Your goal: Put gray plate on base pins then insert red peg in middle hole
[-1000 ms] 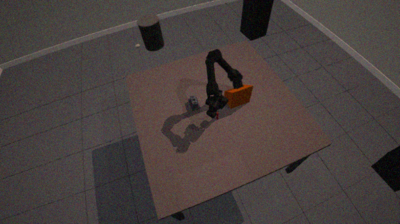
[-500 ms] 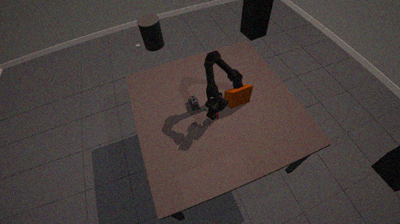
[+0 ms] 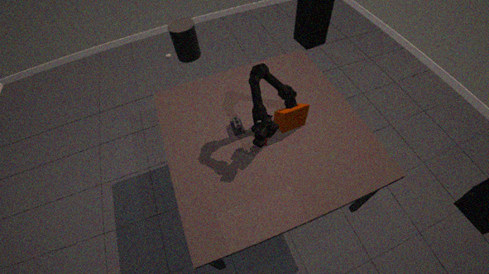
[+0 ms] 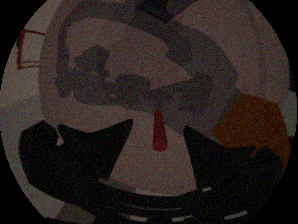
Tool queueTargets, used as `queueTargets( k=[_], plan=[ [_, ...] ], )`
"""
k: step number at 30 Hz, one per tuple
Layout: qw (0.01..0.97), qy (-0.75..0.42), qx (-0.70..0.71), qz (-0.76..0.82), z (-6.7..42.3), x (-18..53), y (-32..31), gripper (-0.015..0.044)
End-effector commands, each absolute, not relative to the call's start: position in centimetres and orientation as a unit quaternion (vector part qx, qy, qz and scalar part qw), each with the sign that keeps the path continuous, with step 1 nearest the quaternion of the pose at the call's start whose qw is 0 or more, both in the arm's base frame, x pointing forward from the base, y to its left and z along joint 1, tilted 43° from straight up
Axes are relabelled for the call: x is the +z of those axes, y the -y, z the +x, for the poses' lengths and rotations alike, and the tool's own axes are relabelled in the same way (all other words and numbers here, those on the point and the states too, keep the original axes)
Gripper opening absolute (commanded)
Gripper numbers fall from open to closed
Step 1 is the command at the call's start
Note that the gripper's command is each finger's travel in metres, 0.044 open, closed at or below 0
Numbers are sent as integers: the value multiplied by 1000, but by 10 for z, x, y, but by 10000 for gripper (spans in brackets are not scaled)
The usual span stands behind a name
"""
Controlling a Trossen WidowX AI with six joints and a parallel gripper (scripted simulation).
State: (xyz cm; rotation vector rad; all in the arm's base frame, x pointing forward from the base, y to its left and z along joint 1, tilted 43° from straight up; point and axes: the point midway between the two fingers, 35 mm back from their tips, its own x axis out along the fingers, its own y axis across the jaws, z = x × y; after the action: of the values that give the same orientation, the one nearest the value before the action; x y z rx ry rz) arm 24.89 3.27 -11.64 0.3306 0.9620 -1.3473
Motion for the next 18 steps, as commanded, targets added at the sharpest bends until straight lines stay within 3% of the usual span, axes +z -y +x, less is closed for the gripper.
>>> queueTargets(
  k=[1, 8, 18],
  plan=[
    [666, -425, -596, 143, 249, -117, -32, 230],
    [666, -425, -596, 143, 249, -117, -32, 46],
    [666, -425, -595, 143, 249, -116, -33, 0]
  ],
)
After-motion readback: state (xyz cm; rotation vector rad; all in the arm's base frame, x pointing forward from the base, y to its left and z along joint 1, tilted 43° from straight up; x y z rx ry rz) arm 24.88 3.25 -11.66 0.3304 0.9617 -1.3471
